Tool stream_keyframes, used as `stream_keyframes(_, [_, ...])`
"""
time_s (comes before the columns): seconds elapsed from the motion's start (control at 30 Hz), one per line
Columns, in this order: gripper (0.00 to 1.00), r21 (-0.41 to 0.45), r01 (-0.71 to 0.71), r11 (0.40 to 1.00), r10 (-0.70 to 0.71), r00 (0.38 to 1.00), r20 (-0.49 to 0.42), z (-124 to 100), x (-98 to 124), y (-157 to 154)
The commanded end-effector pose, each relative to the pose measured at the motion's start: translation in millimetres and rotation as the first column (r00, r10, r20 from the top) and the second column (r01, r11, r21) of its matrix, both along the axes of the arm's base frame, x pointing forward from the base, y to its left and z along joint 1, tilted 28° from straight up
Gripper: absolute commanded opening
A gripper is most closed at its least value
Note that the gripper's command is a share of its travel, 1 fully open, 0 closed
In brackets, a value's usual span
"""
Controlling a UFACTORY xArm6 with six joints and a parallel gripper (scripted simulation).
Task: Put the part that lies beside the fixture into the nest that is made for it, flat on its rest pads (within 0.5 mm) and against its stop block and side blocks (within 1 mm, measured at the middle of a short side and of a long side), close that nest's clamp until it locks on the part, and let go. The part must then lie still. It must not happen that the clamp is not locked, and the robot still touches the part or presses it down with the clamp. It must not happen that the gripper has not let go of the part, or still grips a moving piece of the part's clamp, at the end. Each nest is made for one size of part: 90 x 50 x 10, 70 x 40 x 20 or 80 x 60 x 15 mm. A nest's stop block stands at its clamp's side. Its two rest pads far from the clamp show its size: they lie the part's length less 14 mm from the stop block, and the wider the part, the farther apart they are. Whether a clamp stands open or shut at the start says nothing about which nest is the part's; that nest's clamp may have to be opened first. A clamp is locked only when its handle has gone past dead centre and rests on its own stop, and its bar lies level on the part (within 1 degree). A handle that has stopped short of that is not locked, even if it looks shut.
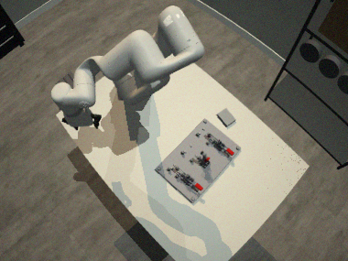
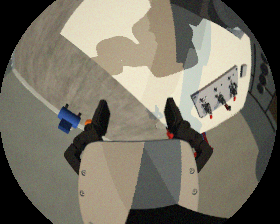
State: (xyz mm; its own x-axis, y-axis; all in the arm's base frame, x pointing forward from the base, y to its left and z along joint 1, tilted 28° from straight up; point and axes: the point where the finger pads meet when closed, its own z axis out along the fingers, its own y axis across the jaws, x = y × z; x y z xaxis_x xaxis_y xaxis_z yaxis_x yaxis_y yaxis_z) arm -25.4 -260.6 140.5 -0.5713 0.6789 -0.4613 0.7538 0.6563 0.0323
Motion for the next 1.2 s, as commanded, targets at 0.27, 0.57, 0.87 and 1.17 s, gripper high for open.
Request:
stream_keyframes(0.27, [1.0,-0.002,0.0,1.0,0.0,1.0,-0.001,1,0,-1])
stream_keyframes(0.57, [1.0,-0.002,0.0,1.0,0.0,1.0,-0.001,1,0,-1])
stream_keyframes(0.87, [1.0,0.002,-0.223,0.975,0.223,0.971,-0.087,-1,22,-1])
stream_keyframes(1.17, [1.0,0.021,-0.481,0.877,0.476,0.86,-0.186,-2,50,-1])
